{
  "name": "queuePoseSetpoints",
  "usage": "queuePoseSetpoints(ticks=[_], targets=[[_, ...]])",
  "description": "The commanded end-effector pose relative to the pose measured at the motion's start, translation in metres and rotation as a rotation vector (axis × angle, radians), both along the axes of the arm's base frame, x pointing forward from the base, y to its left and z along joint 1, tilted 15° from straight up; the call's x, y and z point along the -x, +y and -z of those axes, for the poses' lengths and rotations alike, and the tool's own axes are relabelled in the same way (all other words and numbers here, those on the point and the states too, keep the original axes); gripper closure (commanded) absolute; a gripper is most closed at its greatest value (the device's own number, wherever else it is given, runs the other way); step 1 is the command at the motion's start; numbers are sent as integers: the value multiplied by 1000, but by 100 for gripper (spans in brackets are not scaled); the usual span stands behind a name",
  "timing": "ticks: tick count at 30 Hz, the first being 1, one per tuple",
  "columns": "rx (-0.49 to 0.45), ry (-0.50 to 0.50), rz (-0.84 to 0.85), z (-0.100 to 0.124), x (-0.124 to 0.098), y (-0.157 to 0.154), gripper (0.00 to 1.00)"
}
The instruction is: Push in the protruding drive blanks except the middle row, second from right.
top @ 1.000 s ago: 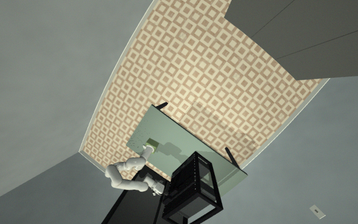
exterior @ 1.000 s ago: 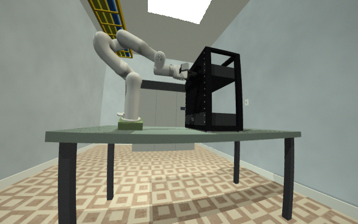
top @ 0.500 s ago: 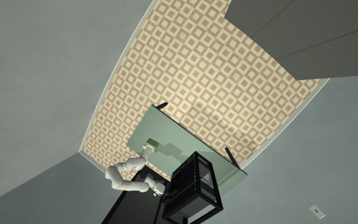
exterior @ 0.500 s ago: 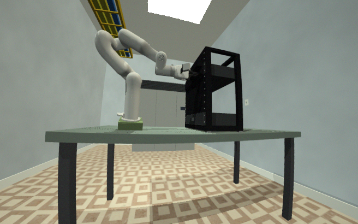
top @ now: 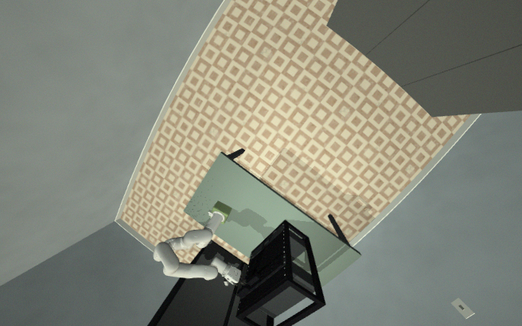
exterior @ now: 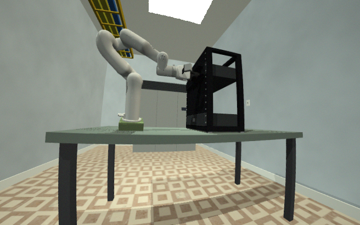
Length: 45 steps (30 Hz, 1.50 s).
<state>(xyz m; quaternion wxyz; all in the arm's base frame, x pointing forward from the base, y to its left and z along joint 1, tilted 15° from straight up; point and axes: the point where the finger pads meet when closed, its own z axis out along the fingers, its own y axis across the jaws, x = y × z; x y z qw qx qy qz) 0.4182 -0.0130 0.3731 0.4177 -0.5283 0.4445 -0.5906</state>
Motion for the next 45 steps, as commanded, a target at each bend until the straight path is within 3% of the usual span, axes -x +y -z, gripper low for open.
queuePoseSetpoints(ticks=[1, 45], targets=[[0, -4, 0, -2, -1, 0, 100], [0, -4, 0, -2, -9, -1, 100]])
